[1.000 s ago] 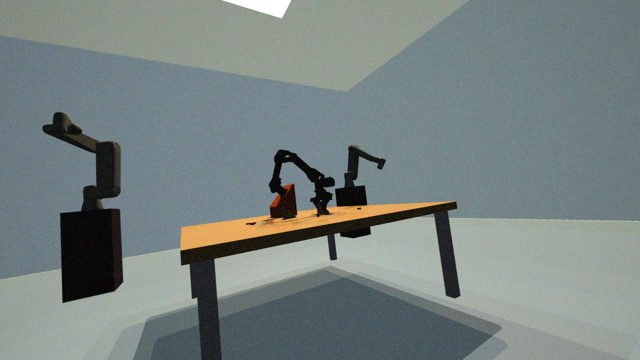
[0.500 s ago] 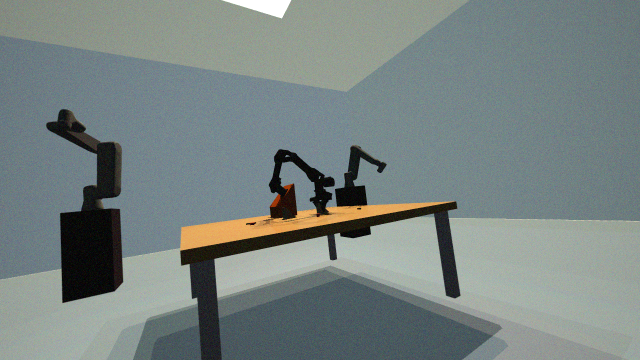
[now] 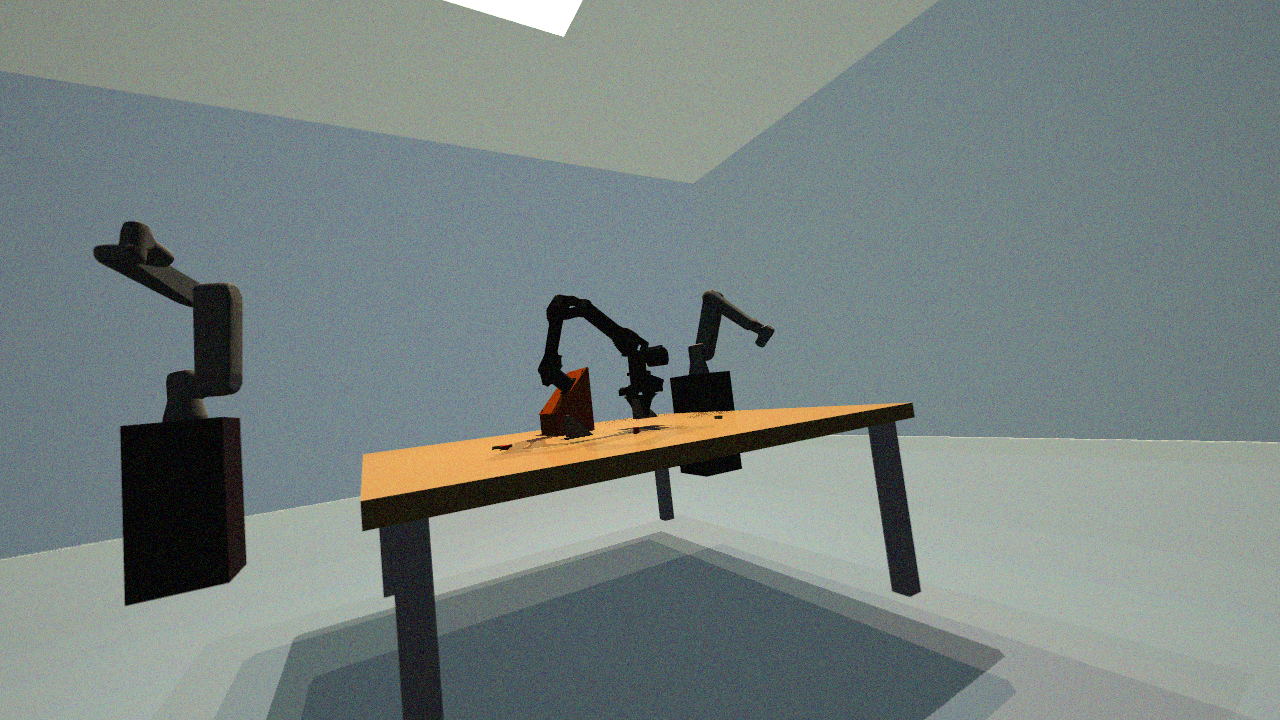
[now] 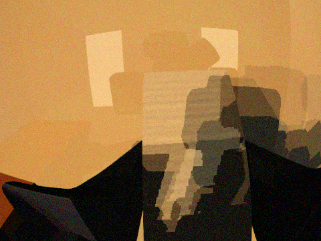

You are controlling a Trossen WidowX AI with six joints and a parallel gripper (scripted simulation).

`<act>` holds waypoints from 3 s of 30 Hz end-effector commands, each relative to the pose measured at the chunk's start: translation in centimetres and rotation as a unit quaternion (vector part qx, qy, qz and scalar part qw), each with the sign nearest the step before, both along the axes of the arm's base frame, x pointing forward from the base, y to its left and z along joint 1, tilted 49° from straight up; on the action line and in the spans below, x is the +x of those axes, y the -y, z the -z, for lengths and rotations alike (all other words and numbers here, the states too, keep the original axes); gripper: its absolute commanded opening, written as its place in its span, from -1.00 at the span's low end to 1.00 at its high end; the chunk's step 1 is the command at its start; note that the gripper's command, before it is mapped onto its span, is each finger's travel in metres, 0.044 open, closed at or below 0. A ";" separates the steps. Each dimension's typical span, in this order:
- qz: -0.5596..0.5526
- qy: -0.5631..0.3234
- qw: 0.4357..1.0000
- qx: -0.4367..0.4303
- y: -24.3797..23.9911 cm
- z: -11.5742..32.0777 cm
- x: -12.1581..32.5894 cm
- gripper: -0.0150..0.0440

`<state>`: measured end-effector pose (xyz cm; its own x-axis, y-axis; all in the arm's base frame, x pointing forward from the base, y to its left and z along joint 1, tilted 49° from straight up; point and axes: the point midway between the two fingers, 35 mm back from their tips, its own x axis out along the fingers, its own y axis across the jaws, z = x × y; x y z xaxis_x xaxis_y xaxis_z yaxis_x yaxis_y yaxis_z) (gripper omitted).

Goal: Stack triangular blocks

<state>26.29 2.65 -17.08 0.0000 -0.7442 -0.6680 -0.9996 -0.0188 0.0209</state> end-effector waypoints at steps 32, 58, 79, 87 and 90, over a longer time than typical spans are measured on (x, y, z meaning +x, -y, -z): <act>-0.131 -0.144 0.981 0.000 0.0 0.0 0.0 -0.49; -0.131 -0.144 0.981 0.000 0.0 0.0 0.0 -0.49; -0.131 -0.144 0.981 0.000 0.0 0.0 0.0 -0.49; -0.131 -0.144 0.981 0.000 0.0 0.0 0.0 -0.49; -0.131 -0.144 0.981 0.000 0.0 0.0 0.0 -0.49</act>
